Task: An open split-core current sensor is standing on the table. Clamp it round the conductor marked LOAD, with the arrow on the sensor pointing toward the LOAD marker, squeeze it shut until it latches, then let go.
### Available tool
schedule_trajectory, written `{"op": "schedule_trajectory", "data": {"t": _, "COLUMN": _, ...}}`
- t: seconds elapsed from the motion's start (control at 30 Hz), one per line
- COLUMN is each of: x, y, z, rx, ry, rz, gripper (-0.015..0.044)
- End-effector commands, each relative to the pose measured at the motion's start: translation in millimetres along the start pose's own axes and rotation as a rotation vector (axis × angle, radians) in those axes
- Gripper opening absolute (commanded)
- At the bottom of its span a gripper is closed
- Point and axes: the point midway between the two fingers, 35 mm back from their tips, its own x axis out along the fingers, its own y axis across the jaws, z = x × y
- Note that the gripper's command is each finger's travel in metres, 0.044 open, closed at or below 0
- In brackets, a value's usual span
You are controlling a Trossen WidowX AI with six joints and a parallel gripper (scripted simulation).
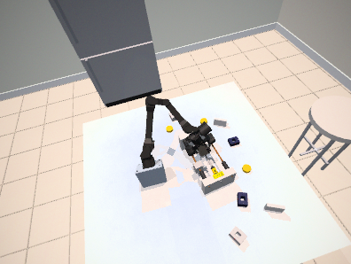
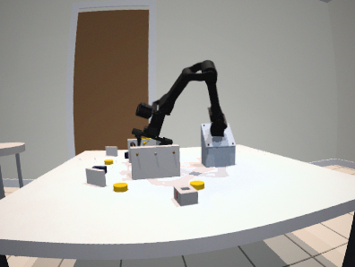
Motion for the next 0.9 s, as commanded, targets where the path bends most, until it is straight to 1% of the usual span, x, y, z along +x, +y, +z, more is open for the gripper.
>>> {"op": "schedule_trajectory", "data": {"t": 0.0, "x": -0.1, "y": 3.0, "z": 2.2, "rx": -0.007, "ry": -0.010, "rz": -0.033, "gripper": 0.0000}}
{"op": "schedule_trajectory", "data": {"t": 0.73, "x": -14.6, "y": 6.6, "z": -0.6, "rx": -0.027, "ry": -0.011, "rz": -0.323, "gripper": 0.0000}}
{"op": "schedule_trajectory", "data": {"t": 0.87, "x": -10.0, "y": 1.7, "z": -0.9, "rx": -0.020, "ry": -0.007, "rz": -0.312, "gripper": 0.0000}}
